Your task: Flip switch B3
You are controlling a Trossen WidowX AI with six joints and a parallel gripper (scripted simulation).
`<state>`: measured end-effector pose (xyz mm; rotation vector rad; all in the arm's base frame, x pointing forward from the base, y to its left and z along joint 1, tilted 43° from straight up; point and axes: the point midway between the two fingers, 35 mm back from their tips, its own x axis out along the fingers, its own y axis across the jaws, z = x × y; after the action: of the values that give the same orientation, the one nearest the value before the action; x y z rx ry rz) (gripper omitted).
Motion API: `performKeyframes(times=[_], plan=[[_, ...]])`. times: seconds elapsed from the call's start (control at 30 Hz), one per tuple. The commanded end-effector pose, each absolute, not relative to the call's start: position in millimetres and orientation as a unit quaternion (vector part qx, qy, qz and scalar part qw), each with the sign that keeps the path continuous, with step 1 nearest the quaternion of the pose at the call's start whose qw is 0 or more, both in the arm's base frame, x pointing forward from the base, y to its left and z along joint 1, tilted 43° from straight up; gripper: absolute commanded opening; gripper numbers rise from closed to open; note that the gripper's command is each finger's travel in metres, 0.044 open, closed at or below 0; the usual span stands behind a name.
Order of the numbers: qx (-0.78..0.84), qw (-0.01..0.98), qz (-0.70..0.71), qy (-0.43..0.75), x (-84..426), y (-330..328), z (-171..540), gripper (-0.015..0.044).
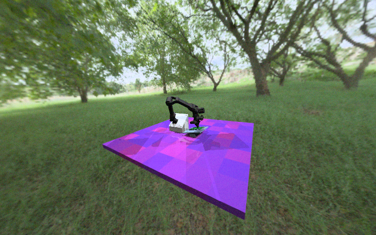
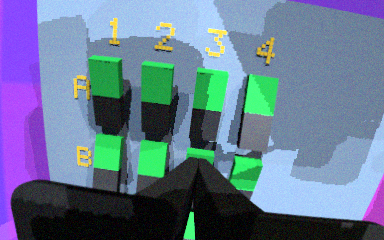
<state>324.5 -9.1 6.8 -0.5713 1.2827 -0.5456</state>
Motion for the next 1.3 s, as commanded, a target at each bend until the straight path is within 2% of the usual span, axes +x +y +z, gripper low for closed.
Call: performKeyframes(times=[0.0,0.33,0.57,0.7,0.83,1.27], plan=[[-0.261,0.728,-0.248,0.583,324,-11,6,0.0000],[-0.261,0.728,-0.248,0.583,325,-12,5,0.0000],[-0.264,0.735,-0.244,0.575,309,32,52,0.0000],[-0.264,0.735,-0.244,0.575,307,33,51,0.0000],[-0.264,0.735,-0.244,0.575,280,42,42,0.0000],[-0.264,0.735,-0.244,0.575,280,42,42,0.0000]])
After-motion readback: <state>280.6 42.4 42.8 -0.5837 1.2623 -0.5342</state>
